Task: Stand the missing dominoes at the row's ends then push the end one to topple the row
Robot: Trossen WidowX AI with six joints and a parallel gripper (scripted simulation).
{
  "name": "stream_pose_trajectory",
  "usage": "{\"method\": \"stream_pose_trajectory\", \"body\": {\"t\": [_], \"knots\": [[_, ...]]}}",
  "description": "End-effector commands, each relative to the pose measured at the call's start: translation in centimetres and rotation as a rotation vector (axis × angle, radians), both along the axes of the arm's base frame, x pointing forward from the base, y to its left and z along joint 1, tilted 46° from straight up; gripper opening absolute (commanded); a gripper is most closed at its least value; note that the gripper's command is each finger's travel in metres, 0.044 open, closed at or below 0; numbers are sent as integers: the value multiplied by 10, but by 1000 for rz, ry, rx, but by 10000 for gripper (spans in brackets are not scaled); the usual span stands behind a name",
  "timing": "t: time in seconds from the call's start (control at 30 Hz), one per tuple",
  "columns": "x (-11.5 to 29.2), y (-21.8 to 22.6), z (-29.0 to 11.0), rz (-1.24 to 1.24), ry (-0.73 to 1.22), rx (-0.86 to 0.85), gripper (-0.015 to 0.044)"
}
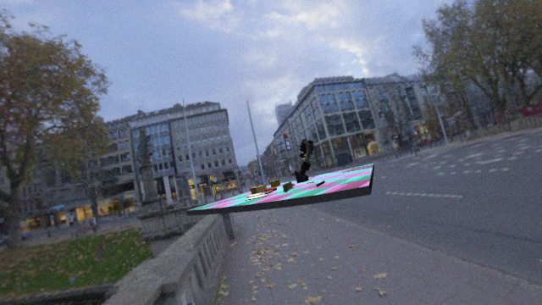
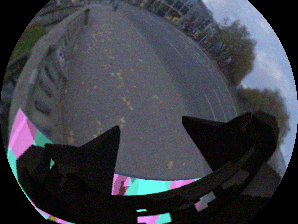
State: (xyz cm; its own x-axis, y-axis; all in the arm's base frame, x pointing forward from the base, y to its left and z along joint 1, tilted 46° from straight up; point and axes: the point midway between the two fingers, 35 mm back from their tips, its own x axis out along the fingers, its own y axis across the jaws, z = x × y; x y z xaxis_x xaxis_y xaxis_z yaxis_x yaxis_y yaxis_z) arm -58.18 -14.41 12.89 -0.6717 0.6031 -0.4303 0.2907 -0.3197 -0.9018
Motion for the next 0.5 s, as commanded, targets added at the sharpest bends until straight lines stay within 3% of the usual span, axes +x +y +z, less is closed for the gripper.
{"method": "stream_pose_trajectory", "body": {"t": [0.0,0.47], "knots": [[1,-3,0,5,-2,0,426],[96,-163,-16,437,-190,-19,440]]}}
